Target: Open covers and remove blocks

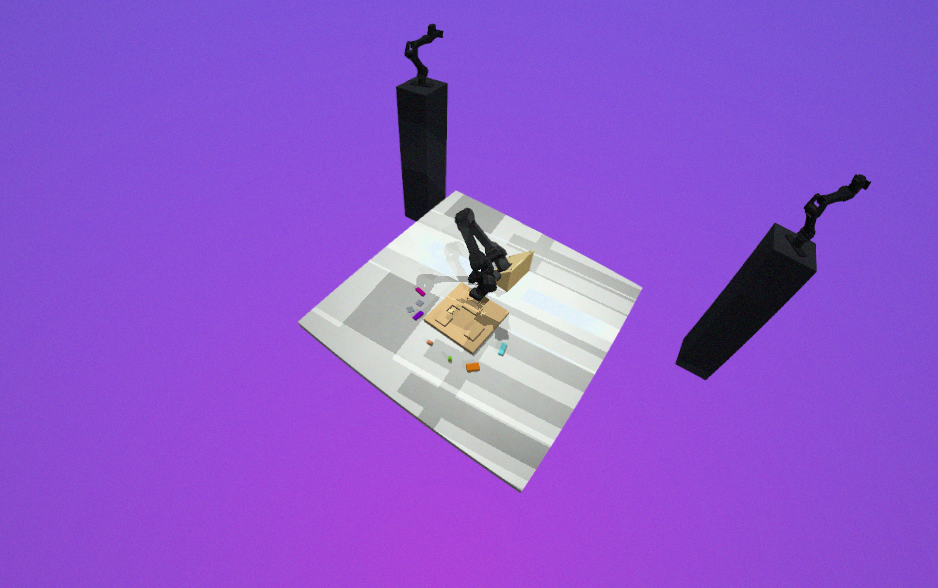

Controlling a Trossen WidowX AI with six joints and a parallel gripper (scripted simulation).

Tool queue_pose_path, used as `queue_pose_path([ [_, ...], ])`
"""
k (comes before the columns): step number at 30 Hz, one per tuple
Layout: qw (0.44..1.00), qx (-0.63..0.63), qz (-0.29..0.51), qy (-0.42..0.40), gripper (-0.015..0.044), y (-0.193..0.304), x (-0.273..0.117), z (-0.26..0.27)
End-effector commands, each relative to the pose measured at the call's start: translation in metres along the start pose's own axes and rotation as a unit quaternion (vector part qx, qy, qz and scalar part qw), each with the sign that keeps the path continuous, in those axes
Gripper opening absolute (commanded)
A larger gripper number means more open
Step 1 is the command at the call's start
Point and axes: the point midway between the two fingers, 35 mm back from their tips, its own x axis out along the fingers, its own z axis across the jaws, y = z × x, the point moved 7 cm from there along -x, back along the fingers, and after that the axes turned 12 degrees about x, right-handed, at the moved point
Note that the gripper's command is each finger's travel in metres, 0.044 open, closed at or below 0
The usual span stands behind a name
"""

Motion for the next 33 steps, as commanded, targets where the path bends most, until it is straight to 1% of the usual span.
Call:
queue_pose_path([
  [1, 1.000, 0.015, 0.003, -0.002, 0.0000, 0.000, -0.001, -0.002],
  [17, 1.000, 0.015, 0.003, -0.002, 0.0000, 0.000, 0.000, -0.001],
  [33, 1.000, 0.015, 0.004, -0.002, 0.0000, 0.001, 0.015, 0.000],
])
